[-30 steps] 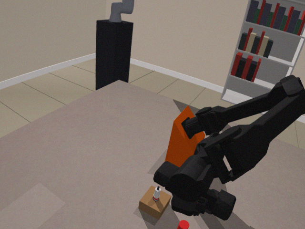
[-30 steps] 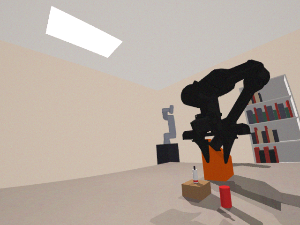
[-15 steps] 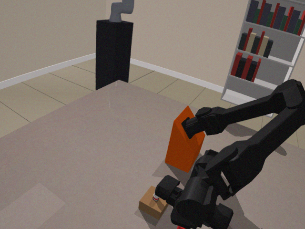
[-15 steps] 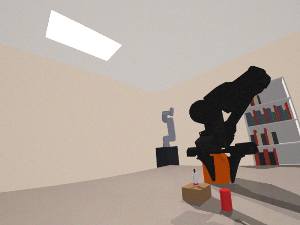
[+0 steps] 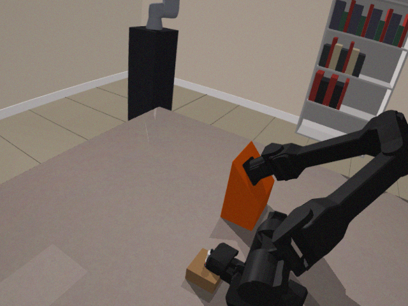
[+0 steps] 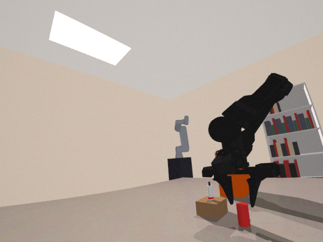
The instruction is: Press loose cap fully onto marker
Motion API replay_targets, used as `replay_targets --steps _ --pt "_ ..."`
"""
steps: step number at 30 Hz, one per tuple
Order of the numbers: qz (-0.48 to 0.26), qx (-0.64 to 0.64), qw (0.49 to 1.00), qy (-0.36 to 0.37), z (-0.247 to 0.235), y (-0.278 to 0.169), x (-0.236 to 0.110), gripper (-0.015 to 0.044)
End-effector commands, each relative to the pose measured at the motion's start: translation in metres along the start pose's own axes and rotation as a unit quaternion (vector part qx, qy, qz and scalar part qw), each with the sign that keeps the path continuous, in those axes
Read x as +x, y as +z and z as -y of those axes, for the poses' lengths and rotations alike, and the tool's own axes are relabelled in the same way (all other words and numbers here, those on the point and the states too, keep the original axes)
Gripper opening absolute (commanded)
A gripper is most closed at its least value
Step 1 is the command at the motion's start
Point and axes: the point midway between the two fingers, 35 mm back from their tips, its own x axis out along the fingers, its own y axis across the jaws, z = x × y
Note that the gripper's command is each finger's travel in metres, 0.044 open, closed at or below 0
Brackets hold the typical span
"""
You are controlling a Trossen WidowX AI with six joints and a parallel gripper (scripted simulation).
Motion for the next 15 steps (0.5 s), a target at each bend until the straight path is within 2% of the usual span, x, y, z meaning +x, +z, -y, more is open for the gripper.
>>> replay_targets --steps 1,15 --pt "0.0 0.003 1.0 -0.001 0.001 0.0 0.006 0.0242" --pt "0.0 0.003 1.0 0.0 0.0 -0.002 0.028 0.0242"
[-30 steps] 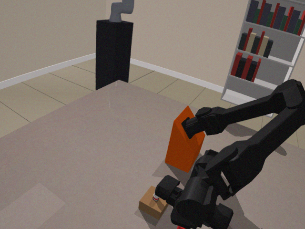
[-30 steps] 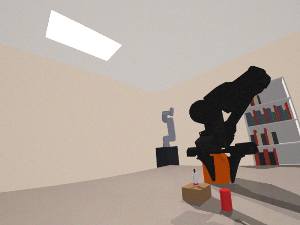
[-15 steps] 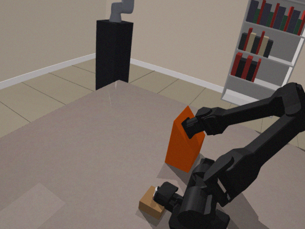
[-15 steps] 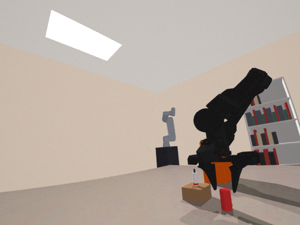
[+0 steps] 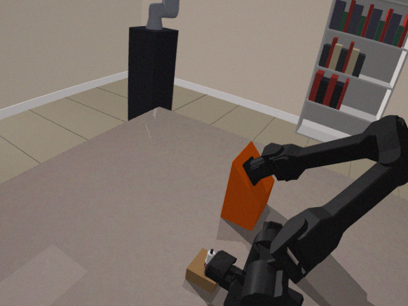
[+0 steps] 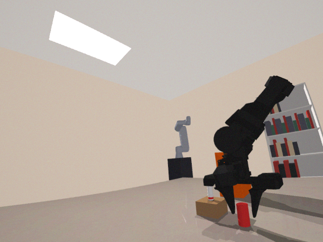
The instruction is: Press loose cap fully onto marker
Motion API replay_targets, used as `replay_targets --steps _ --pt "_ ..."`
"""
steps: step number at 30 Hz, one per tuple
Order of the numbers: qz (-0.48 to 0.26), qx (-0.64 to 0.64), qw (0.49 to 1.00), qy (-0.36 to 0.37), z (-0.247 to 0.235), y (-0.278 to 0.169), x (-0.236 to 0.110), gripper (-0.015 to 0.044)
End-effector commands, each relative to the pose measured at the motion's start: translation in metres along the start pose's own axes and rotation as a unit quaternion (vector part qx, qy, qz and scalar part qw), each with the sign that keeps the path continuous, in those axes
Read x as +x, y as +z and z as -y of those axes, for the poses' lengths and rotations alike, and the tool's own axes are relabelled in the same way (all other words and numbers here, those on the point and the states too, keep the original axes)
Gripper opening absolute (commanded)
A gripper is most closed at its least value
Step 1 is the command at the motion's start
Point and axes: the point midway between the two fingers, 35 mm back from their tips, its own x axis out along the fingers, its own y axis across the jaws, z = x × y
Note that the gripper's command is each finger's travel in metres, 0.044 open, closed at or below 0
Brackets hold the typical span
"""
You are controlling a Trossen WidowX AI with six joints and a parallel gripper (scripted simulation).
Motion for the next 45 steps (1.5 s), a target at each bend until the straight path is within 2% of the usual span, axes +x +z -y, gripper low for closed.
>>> replay_targets --steps 1,5,9,18,21,45 --pt "0.0 0.003 1.0 -0.002 0.001 -0.001 0.006 0.0242" --pt "0.0 0.003 1.0 -0.001 0.001 -0.001 0.01 0.0242" --pt "0.0 0.003 1.0 -0.002 0.001 -0.001 0.01 0.0137" --pt "0.0 0.003 1.0 -0.002 0.001 -0.001 0.01 0.0077" --pt "0.0 0.003 1.0 -0.002 0.001 0.0 0.006 0.0" --pt "0.0 0.003 1.0 -0.004 0.003 -0.001 -0.051 0.0"
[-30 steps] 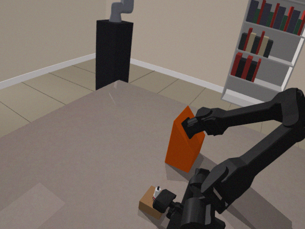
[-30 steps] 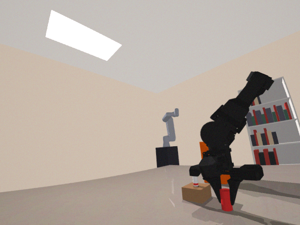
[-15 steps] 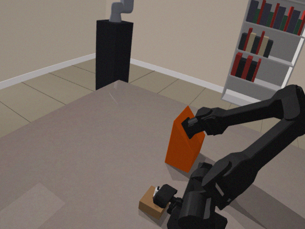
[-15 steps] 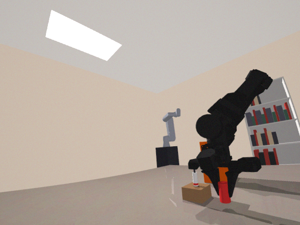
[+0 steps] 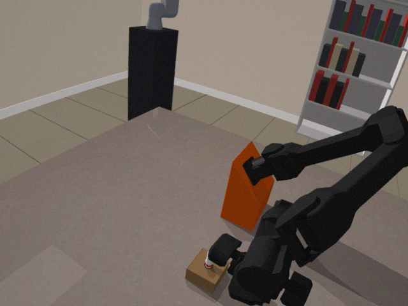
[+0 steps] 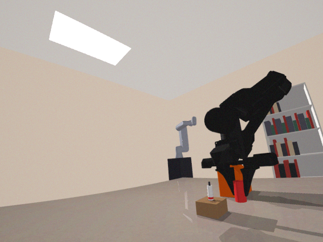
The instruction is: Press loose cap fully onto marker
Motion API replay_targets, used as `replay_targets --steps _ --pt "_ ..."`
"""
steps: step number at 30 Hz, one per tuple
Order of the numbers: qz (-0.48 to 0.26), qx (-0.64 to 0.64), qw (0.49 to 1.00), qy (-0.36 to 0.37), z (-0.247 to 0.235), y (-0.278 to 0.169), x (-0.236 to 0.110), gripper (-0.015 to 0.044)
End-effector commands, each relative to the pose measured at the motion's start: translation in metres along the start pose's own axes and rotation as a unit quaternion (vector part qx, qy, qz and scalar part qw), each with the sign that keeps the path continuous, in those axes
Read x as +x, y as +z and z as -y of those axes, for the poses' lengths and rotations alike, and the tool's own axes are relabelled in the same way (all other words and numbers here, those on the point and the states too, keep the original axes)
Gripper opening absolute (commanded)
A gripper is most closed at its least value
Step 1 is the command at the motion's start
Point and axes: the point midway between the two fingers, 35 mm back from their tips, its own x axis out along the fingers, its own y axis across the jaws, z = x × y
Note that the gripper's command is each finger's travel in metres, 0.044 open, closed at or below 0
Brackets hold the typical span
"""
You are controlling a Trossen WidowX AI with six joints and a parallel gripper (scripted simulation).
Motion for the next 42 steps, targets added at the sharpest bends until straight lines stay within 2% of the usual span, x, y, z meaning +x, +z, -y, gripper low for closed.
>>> replay_targets --steps 1,42 --pt "0.001 -0.002 1.0 0.0 0.003 0.0 -0.005 0.0" --pt "0.0 -0.002 1.0 -0.001 0.112 -0.031 -0.058 0.0"
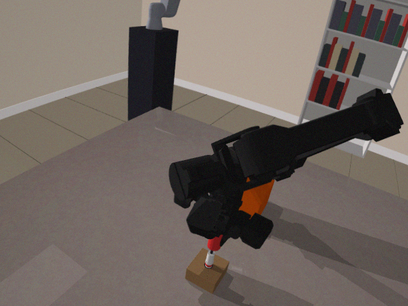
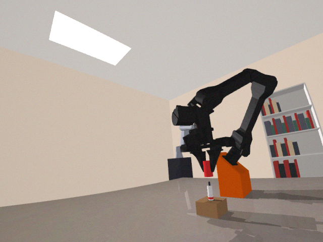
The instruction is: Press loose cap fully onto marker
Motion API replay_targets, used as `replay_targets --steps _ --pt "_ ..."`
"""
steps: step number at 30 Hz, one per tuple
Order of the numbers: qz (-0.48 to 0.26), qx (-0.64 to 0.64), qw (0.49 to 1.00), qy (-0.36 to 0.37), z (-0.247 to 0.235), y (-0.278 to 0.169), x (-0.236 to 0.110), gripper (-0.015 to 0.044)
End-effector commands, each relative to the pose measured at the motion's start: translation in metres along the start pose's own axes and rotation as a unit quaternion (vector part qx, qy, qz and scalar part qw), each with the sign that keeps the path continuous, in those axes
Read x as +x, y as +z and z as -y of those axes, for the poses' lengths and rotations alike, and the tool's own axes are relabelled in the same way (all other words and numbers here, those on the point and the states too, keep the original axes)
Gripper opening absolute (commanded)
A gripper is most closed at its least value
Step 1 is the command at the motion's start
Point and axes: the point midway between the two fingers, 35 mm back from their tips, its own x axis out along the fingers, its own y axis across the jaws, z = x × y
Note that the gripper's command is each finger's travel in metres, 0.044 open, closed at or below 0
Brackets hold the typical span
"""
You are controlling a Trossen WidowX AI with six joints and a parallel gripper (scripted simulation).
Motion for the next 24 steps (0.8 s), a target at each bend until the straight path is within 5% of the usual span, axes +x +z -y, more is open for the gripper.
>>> replay_targets --steps 1,24 --pt "-0.002 -0.002 1.0 0.0 0.004 -0.003 -0.001 0.0" --pt "-0.001 -0.001 1.0 0.0 0.004 -0.002 0.03 0.0"
